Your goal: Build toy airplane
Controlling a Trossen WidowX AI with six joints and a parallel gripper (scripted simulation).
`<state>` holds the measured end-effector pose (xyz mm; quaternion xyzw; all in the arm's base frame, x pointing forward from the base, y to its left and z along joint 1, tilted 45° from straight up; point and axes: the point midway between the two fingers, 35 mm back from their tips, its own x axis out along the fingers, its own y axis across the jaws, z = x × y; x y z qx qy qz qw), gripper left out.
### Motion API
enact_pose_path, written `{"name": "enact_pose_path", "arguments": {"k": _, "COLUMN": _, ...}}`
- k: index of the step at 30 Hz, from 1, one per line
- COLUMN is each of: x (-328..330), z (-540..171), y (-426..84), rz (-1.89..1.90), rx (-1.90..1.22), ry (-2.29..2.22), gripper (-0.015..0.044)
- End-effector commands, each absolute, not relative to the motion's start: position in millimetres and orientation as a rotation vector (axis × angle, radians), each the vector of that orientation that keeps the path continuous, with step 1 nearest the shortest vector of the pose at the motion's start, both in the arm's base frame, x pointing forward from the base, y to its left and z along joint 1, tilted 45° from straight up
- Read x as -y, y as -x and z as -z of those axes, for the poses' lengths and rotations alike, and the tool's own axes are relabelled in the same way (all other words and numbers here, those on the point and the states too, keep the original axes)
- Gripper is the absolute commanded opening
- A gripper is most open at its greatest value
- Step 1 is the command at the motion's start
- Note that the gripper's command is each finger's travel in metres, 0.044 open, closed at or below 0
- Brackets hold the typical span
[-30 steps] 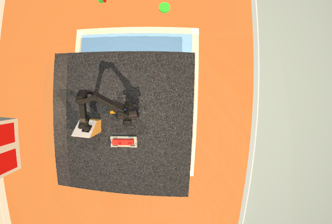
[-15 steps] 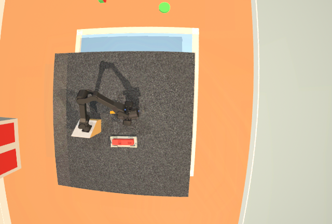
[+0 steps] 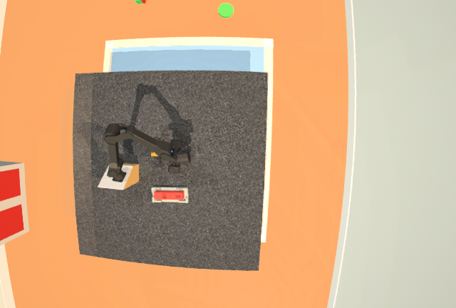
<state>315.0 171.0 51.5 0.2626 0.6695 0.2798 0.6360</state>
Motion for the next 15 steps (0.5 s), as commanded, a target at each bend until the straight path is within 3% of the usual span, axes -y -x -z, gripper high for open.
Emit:
{"name": "enact_pose_path", "arguments": {"k": 1, "x": -161, "z": -63, "y": -320, "rz": -0.642, "rx": -1.517, "ry": -0.594, "gripper": 0.0000}}
{"name": "enact_pose_path", "arguments": {"k": 15, "x": -129, "z": -92, "y": -324, "rz": -0.632, "rx": -1.520, "ry": -0.594, "gripper": 0.0000}}
